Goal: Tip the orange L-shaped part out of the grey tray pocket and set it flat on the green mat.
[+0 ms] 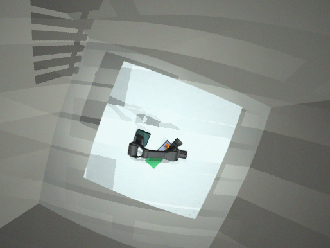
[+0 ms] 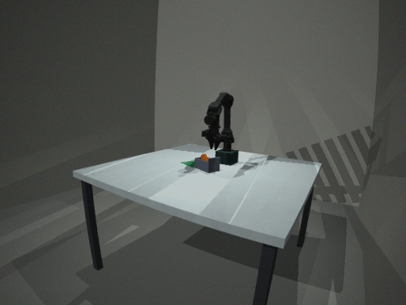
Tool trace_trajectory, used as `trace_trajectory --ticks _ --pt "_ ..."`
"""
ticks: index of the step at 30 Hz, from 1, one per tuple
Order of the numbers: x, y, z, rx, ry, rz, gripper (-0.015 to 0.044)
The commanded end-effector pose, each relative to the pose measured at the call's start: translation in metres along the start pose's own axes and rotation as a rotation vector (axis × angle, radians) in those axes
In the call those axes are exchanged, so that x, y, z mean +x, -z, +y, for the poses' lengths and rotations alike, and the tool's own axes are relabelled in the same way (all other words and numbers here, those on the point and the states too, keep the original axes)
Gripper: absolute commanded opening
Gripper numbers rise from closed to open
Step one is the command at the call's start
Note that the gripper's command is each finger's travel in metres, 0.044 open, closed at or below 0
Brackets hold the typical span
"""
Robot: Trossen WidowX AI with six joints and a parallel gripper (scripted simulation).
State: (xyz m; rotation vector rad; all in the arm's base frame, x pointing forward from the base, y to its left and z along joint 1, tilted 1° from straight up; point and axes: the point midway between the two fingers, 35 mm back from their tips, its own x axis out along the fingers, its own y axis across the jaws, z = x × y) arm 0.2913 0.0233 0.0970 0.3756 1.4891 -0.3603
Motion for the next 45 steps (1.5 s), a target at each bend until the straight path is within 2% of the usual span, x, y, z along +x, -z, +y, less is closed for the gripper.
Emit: trace_trajectory --ticks 1,28,29,32,45 --pt "-0.006 0.002 -0.003 -0.004 0.010 0.010 0.0180" --pt "-0.002 0.003 -0.002 0.000 0.009 0.015 0.0180" --pt "-0.002 0.003 -0.003 -0.014 0.009 0.015 0.0206" --pt "-0.002 0.001 -0.009 -0.133 0.009 0.015 0.0280" --pt "-0.005 -0.008 -0.061 -1.198 0.007 0.018 0.0280"
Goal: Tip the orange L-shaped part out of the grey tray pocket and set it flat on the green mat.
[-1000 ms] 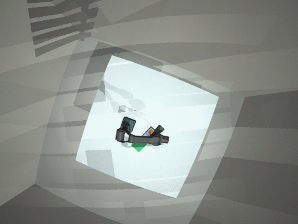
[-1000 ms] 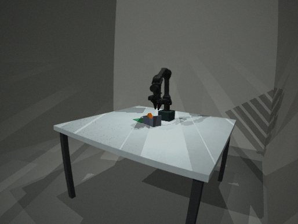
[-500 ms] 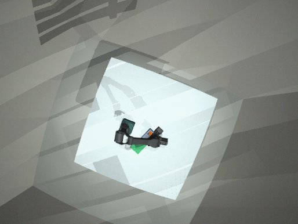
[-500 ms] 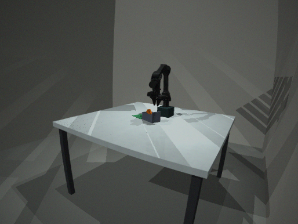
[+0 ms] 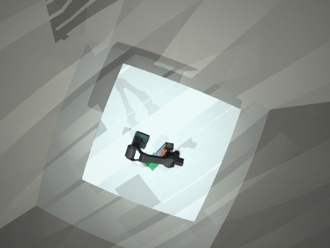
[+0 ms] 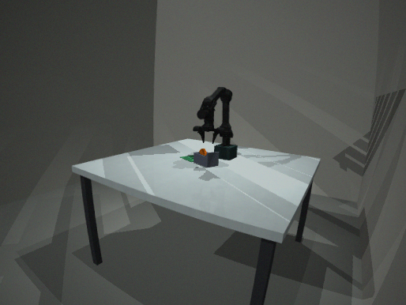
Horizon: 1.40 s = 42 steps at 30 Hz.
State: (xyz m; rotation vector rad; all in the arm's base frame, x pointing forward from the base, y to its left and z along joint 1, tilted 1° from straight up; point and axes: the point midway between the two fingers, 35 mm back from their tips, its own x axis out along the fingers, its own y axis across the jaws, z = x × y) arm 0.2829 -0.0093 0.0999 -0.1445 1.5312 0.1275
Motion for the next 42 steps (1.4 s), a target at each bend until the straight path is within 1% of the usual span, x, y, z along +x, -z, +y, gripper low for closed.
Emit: trace_trajectory --ticks 1,4,7,21,28,42 --pt "-0.002 0.019 -0.027 -0.636 0.002 0.003 0.0280" --pt "-0.002 0.025 -0.036 -0.856 0.003 0.004 0.0280" --pt "-0.003 0.027 -0.039 -0.929 0.003 0.004 0.0280" --pt "-0.001 0.027 -0.039 -0.929 0.003 0.004 0.0280" --pt "0.027 0.027 -0.039 -0.929 0.003 0.004 0.0280" --pt "0.044 0.026 -0.039 -0.929 0.003 0.004 0.0280"
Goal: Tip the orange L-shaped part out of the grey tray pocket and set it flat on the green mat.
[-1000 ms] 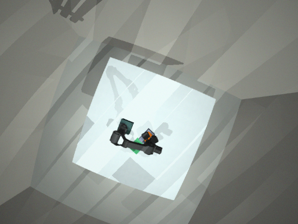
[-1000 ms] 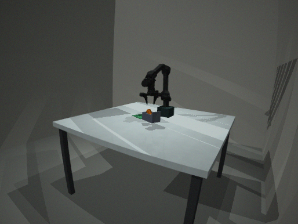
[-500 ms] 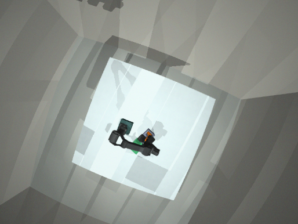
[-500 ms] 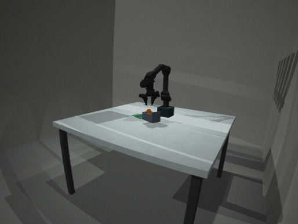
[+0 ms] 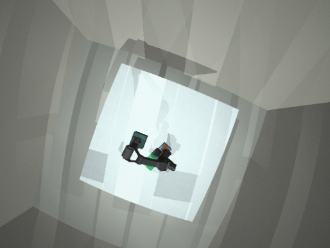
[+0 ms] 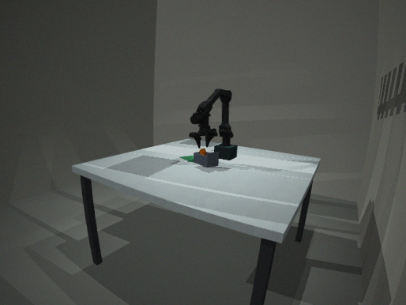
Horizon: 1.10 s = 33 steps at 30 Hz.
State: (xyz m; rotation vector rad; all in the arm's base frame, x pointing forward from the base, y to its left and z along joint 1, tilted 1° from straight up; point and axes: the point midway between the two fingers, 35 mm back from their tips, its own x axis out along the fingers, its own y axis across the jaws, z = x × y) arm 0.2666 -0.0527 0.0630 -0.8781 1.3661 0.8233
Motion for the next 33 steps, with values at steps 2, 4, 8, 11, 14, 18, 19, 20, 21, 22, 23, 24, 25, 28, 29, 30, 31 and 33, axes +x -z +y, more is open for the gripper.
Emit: trace_trajectory --ticks 2,4,8,11,14,18,19,20,21,22,23,24,25,28,29,30,31,33 --pt "0.010 0.001 0.001 -0.004 -0.007 0.003 0.0280" --pt "0.014 0.001 0.001 -0.004 -0.007 0.003 0.0280" --pt "0.020 0.001 0.001 -0.004 -0.008 0.003 0.0280" --pt "0.025 0.001 0.002 -0.004 -0.008 0.003 0.0280" --pt "0.030 0.001 0.002 -0.004 -0.008 0.003 0.0280" --pt "0.036 0.001 0.002 -0.004 -0.008 0.004 0.0280" --pt "0.038 0.001 0.003 -0.004 -0.008 0.004 0.0280" --pt "0.039 0.001 0.003 -0.004 -0.008 0.004 0.0280" --pt "0.040 0.001 0.003 -0.004 -0.008 0.004 0.0280" --pt "0.040 0.001 0.003 -0.004 -0.008 0.004 0.0280" --pt "0.040 0.001 0.003 -0.004 -0.008 0.004 0.0280" --pt "0.036 0.000 0.001 0.000 -0.003 0.001 0.0254" --pt "0.036 0.000 0.001 0.000 -0.003 0.001 0.0228" --pt "0.036 0.000 0.001 0.000 -0.003 0.001 0.0168" --pt "0.036 0.000 0.001 0.000 -0.003 0.001 0.0162" --pt "0.036 0.000 0.001 0.000 -0.003 0.001 0.0155" --pt "0.036 0.000 0.001 0.000 -0.003 0.001 0.0148" --pt "0.036 0.000 0.001 0.000 -0.003 0.001 0.0135"
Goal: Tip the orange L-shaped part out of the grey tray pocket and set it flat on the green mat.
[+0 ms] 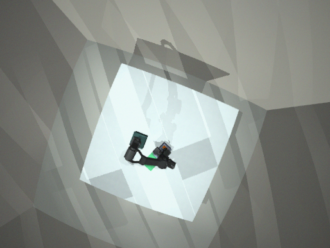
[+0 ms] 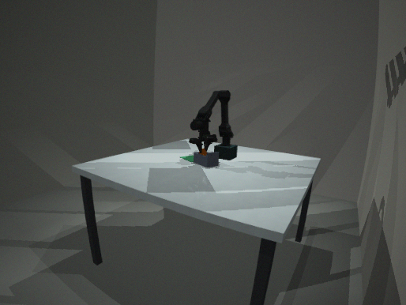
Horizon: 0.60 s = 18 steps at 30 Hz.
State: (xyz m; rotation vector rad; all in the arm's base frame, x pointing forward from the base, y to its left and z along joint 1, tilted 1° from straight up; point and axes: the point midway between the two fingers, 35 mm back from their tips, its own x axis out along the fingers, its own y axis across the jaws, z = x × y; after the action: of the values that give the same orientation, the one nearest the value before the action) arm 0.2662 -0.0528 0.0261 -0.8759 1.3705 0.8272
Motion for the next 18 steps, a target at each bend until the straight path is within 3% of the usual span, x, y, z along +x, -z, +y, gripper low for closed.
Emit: trace_trajectory --ticks 1,5,9,18 --pt "-0.0006 -0.0002 -0.0005 0.000 0.002 -0.001 0.0128" --pt "-0.0006 -0.0002 -0.0005 0.000 0.002 -0.001 0.0102" --pt "-0.0006 -0.0002 -0.0005 0.000 0.002 -0.001 0.0000" --pt "-0.0058 -0.0001 -0.0004 -0.001 0.001 0.000 0.0000"
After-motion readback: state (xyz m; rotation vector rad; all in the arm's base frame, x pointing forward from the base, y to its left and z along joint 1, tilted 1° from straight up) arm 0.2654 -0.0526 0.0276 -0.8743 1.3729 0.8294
